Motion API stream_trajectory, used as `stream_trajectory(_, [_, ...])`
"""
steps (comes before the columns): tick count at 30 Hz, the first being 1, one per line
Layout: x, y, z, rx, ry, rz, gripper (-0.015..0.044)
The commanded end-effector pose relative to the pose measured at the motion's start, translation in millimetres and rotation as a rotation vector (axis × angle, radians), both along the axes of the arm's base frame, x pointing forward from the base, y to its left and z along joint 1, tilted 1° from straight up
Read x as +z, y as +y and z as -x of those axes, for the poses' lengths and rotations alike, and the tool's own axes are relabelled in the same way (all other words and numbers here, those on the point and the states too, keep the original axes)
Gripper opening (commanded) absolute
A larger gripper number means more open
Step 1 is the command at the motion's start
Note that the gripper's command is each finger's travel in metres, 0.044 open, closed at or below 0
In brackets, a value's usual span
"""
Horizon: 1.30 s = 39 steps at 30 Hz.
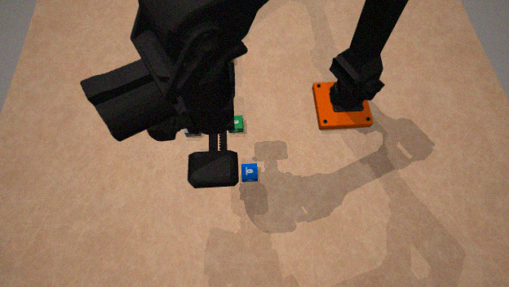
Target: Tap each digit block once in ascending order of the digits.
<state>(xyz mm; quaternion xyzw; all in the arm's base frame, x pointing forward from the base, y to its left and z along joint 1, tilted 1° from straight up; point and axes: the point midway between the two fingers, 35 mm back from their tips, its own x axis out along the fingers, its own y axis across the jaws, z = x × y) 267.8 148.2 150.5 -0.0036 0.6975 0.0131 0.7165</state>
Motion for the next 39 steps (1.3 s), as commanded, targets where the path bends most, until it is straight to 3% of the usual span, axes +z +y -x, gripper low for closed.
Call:
stream_trajectory(1, [-2,-18,-44,0.000,0.004,0.005,0.0400])
stream_trajectory(23, [-2,-19,-46,0.000,0.004,0.005,0.0400])
stream_trajectory(30, [-2,-85,-73,0.000,0.002,0.012,0.0400])
stream_trajectory(39, [-2,-87,-74,0.000,0.002,0.012,0.0400])
